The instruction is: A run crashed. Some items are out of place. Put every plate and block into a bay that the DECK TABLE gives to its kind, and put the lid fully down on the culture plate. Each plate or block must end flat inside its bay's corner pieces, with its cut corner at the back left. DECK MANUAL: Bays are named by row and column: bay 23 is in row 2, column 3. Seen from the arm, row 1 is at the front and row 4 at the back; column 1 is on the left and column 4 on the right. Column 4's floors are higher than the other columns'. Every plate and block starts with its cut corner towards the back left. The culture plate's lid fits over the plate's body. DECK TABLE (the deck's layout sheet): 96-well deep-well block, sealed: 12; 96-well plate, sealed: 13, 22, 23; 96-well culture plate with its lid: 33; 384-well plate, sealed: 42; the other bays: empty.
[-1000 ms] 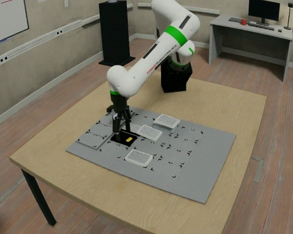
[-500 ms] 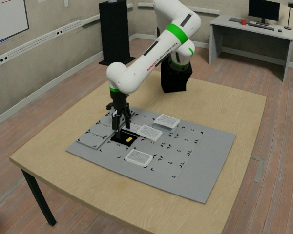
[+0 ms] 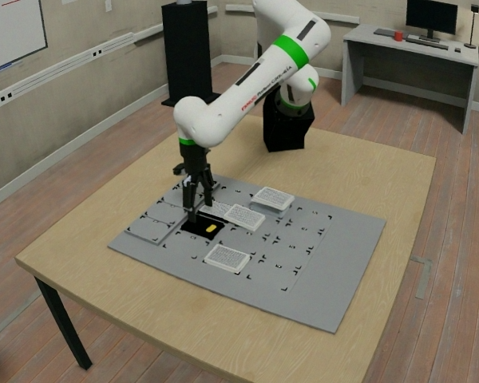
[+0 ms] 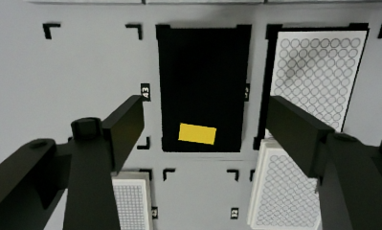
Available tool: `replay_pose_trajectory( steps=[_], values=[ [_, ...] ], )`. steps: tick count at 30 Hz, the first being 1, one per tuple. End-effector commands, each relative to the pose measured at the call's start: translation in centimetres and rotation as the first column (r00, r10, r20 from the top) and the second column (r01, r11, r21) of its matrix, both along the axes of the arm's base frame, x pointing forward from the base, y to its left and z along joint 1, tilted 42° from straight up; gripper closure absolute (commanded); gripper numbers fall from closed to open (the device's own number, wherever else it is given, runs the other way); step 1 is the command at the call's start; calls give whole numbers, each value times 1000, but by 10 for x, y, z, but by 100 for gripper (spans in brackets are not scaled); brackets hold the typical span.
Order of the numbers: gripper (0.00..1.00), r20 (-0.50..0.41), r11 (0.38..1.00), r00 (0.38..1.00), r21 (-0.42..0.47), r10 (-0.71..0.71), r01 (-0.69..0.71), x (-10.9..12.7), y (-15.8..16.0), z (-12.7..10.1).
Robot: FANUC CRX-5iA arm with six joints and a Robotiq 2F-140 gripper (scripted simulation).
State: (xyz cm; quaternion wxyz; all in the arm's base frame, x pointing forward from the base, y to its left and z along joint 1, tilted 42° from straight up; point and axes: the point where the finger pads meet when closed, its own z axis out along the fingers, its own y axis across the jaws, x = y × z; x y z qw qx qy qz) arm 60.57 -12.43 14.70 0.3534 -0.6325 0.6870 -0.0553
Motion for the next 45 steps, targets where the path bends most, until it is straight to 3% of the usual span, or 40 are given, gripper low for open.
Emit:
replay_pose_trajectory(
  steps=[1,18,22,45],
  values=[
    [30,1,1000,1000,-1,-1,1,-1,-1,2],
    [30,1,1000,1000,-1,-1,1,-5,-4,7],
    [30,-43,995,996,60,-83,85,-16,8,5],
    [30,-43,995,996,60,-82,85,-72,69,-7]
  ],
)
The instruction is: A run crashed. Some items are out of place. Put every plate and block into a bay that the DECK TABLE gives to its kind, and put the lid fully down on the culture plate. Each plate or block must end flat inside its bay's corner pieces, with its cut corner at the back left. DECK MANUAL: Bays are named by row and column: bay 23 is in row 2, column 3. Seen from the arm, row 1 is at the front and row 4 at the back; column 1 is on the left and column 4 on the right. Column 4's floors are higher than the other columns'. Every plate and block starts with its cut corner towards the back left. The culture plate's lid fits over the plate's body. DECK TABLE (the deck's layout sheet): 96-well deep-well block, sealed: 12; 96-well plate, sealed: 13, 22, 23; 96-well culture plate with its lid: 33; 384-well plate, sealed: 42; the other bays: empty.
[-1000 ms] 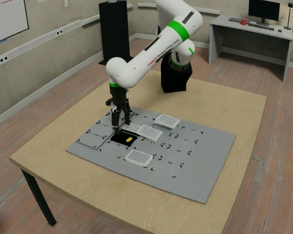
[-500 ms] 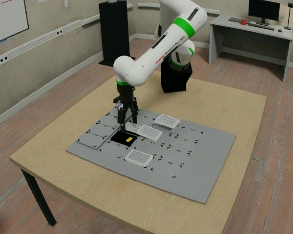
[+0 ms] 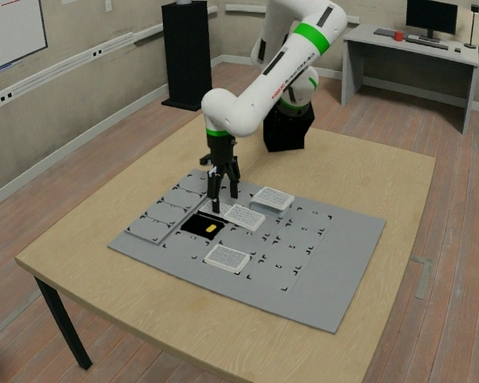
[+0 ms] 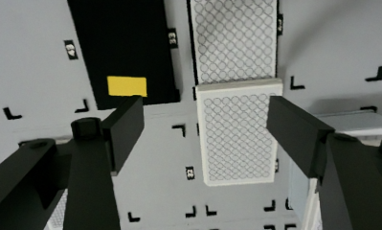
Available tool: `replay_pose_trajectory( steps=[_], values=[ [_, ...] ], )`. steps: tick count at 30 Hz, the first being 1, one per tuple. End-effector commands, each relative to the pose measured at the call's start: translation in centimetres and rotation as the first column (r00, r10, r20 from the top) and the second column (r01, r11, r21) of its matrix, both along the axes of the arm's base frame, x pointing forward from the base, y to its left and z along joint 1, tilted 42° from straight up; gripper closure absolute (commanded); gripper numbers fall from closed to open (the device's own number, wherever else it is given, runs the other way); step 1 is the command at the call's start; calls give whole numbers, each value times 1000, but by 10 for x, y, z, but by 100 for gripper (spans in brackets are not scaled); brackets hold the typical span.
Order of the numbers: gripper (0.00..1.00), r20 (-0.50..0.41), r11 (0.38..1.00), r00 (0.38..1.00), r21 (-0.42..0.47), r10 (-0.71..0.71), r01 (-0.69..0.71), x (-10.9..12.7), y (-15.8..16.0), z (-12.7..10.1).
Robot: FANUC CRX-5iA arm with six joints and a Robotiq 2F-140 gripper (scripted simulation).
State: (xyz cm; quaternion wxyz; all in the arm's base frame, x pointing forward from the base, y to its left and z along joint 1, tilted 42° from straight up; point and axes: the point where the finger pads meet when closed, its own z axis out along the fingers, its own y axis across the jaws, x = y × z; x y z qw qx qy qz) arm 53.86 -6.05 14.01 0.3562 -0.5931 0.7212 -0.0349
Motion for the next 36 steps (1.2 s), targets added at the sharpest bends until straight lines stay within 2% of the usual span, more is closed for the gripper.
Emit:
replay_pose_trajectory(
  steps=[1,36],
  values=[
    [30,1,1000,1000,-1,-1,1,-8,8,-1],
    [30,1,1000,1000,-1,-1,1,-91,98,-18]
  ],
)
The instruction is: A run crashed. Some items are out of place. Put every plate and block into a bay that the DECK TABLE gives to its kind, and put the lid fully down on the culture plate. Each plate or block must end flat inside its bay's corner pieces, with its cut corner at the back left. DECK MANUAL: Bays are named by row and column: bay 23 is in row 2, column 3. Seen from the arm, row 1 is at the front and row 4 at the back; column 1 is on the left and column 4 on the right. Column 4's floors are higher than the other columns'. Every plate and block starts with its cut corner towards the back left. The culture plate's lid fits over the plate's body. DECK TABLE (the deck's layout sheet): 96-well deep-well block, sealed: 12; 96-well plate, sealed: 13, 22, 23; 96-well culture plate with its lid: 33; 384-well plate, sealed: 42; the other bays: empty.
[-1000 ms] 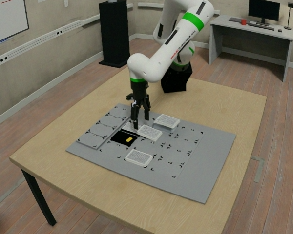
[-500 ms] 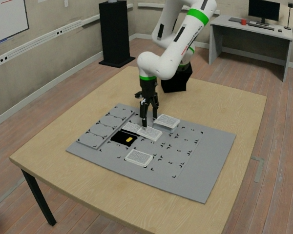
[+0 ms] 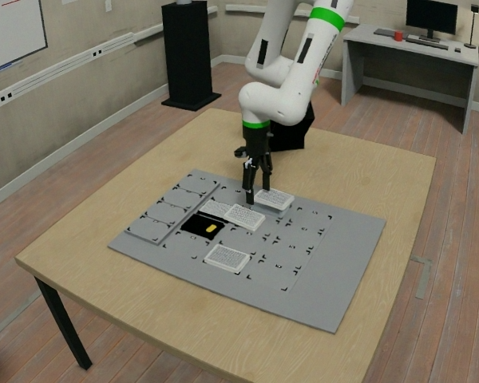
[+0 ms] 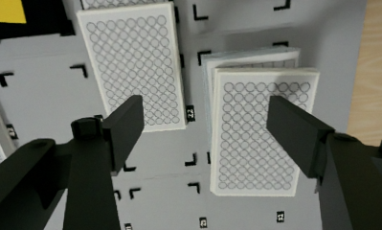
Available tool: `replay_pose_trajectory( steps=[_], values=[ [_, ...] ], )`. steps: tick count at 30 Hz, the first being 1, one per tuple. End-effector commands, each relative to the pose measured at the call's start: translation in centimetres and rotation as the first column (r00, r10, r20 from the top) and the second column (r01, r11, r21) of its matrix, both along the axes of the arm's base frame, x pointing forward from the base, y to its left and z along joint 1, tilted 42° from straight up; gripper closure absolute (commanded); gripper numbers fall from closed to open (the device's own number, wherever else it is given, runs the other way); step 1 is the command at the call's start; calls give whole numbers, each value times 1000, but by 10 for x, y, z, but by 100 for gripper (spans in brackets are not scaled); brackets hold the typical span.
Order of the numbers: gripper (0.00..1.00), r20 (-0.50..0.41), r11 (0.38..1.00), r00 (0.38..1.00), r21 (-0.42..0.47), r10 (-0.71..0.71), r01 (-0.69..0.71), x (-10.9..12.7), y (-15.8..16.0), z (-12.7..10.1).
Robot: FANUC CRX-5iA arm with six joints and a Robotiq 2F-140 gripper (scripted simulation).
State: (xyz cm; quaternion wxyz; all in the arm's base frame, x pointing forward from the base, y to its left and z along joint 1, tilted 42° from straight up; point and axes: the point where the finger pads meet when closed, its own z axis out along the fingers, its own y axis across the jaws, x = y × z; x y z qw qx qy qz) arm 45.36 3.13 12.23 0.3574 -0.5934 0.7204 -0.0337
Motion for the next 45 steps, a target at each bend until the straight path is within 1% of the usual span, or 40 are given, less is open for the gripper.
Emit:
replay_pose_trajectory(
  steps=[1,4,15,25,30,45],
  values=[
    [30,0,1000,1000,-4,-4,4,-9,9,-1],
    [30,0,1000,1000,-4,-4,4,-11,12,-2],
    [30,0,1000,1000,-4,-4,4,-41,44,-8],
    [30,0,1000,1000,-4,-4,4,-41,44,-8],
    [30,0,1000,1000,-4,-4,4,-37,47,-13],
    [30,0,1000,1000,-4,-3,3,-37,47,-13]
  ],
)
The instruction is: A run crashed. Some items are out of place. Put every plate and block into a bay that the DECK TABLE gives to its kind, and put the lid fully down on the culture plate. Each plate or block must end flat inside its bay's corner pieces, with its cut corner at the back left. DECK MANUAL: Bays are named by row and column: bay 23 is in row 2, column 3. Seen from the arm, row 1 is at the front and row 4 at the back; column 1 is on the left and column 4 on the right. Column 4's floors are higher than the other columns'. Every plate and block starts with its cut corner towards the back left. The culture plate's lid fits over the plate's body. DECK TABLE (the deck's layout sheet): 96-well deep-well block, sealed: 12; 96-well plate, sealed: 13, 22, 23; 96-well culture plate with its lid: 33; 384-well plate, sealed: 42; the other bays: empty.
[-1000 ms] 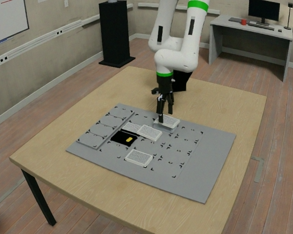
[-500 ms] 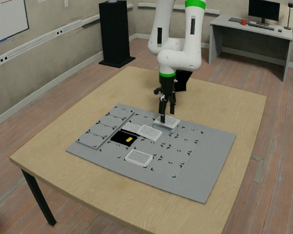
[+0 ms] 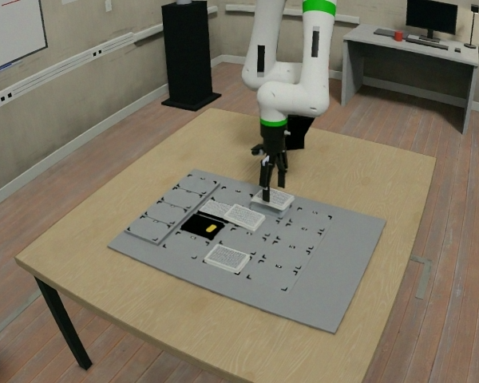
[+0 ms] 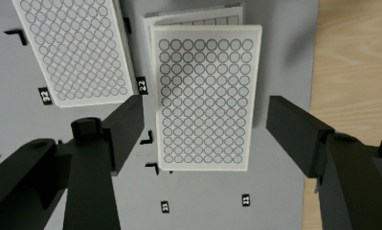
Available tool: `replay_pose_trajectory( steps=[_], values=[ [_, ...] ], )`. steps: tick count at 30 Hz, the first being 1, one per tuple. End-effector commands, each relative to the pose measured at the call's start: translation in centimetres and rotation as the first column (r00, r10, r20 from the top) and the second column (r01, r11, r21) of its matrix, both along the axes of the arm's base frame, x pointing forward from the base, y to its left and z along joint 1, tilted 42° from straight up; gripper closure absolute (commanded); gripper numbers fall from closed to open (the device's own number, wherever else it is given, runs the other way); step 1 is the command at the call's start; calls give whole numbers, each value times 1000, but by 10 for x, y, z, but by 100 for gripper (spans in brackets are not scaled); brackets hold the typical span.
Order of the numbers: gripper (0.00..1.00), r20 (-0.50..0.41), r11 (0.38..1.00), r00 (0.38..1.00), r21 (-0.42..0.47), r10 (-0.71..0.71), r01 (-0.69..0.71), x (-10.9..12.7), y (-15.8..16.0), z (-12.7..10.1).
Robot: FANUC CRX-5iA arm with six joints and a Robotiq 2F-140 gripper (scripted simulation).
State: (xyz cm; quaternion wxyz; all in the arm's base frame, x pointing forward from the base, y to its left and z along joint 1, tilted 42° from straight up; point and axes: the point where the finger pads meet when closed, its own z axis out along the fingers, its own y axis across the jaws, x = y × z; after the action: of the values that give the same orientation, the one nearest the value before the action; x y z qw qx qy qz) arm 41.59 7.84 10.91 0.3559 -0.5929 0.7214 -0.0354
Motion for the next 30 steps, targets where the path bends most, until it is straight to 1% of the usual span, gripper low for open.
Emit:
replay_pose_trajectory(
  steps=[1,20,30],
  values=[
    [30,1,1000,1000,0,0,0,0,0,0],
    [30,1,1000,1000,0,0,0,11,7,-14],
    [30,1,1000,1000,0,0,0,11,7,-14]
  ],
)
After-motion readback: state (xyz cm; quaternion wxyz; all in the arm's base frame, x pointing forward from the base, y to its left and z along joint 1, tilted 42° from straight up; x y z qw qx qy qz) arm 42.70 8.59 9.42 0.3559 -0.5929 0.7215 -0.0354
